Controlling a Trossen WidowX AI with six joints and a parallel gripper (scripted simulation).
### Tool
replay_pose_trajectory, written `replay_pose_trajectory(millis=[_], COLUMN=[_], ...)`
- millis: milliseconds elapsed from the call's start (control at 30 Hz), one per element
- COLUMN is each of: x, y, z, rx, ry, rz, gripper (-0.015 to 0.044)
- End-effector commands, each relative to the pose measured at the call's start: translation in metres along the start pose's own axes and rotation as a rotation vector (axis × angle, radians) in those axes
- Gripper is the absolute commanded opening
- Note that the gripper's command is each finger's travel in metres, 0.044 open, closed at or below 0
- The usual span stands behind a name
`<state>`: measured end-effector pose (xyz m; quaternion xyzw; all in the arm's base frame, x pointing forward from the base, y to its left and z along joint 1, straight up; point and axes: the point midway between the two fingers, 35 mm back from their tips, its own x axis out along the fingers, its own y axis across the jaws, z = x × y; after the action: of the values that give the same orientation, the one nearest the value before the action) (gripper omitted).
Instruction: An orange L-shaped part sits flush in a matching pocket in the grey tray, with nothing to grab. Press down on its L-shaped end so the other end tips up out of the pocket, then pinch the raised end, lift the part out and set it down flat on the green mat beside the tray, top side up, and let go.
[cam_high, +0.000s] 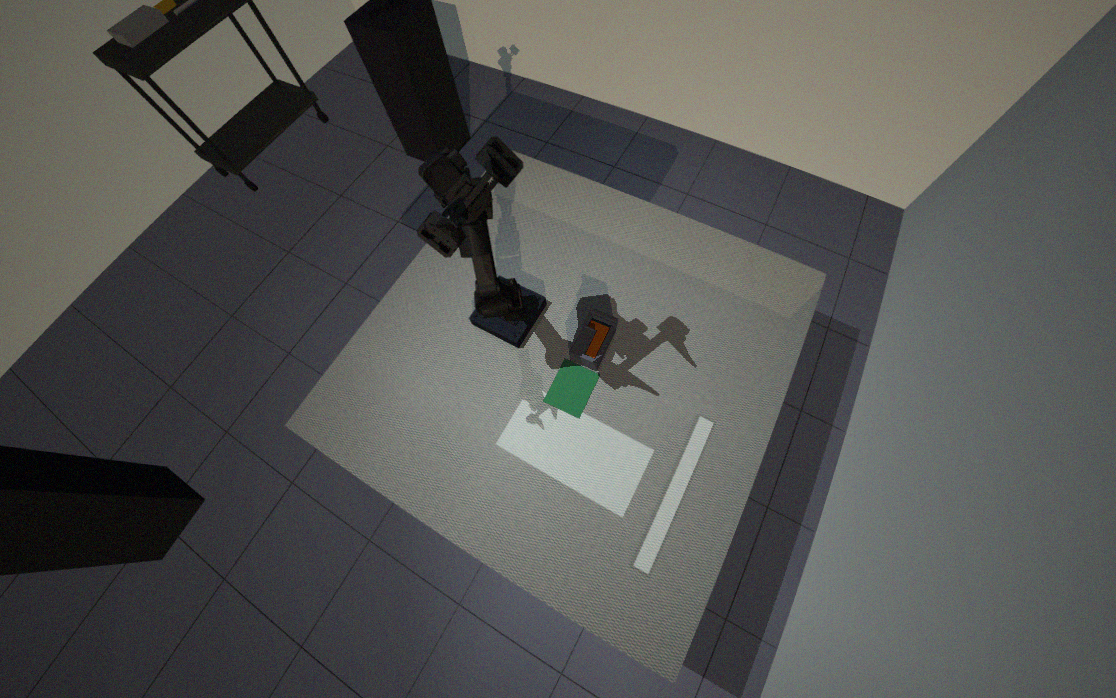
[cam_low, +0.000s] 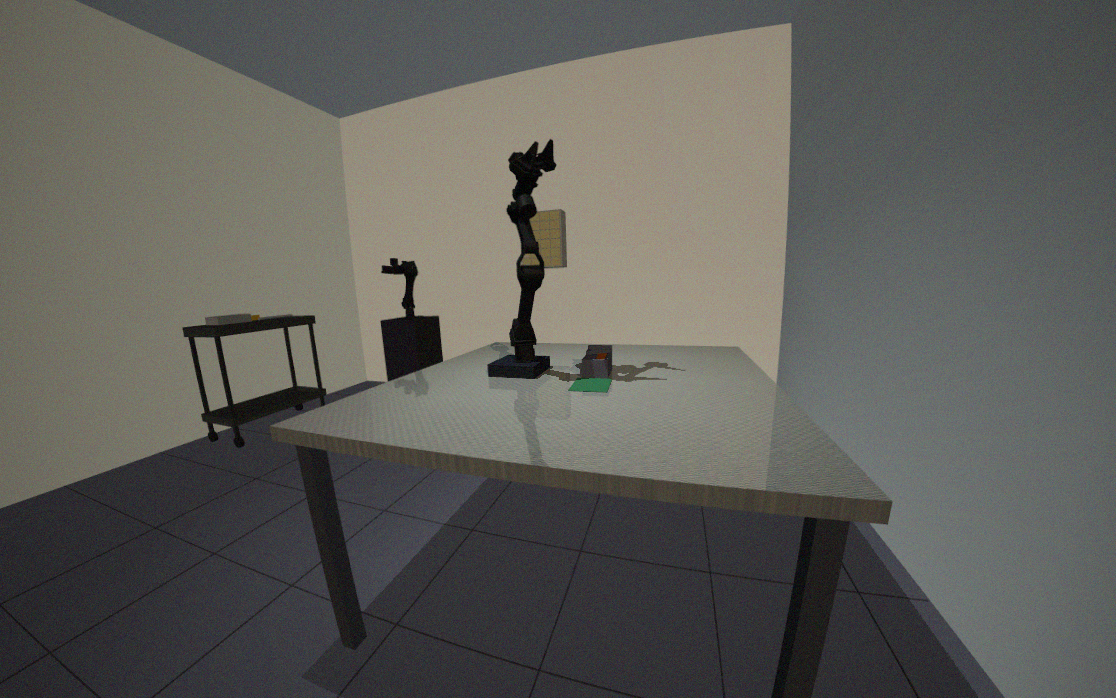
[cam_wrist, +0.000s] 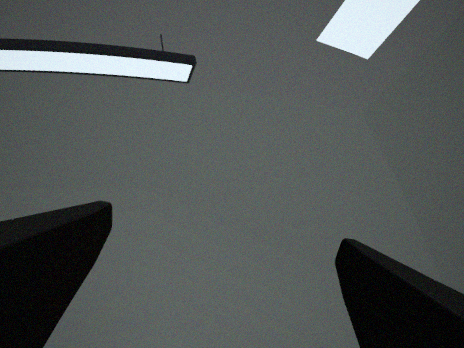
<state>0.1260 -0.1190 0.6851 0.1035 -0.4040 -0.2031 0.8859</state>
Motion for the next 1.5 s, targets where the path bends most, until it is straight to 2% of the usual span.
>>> replay_pose_trajectory(millis=[0, 167, 267, 400, 500, 567, 767, 967, 1133, 1300, 1467], x=[-0.001, -0.026, -0.055, -0.094, -0.127, -0.137, -0.182, -0.228, -0.259, -0.285, -0.309], y=[0.001, 0.032, 0.072, 0.128, 0.179, 0.196, 0.278, 0.343, 0.362, 0.346, 0.295], z=[0.002, 0.047, 0.083, 0.104, 0.100, 0.093, 0.037, -0.063, -0.165, -0.272, -0.367], rx=[-0.005, -0.049, -0.060, -0.078, -0.162, -0.212, -0.281, -0.349, -0.415, -0.468, -0.513], ry=[-0.006, -0.177, -0.345, -0.485, -0.565, -0.589, -0.562, -0.320, 0.014, 0.462, 0.975], rz=[0.001, 0.077, 0.184, 0.359, 0.499, 0.533, 0.833, 1.189, 1.396, 1.489, 1.427], gripper=[0.0374, 0.0242, 0.0180, 0.0180, 0.0180, 0.0180, 0.0180, 0.0180, 0.0180, 0.0180, 0.0180])
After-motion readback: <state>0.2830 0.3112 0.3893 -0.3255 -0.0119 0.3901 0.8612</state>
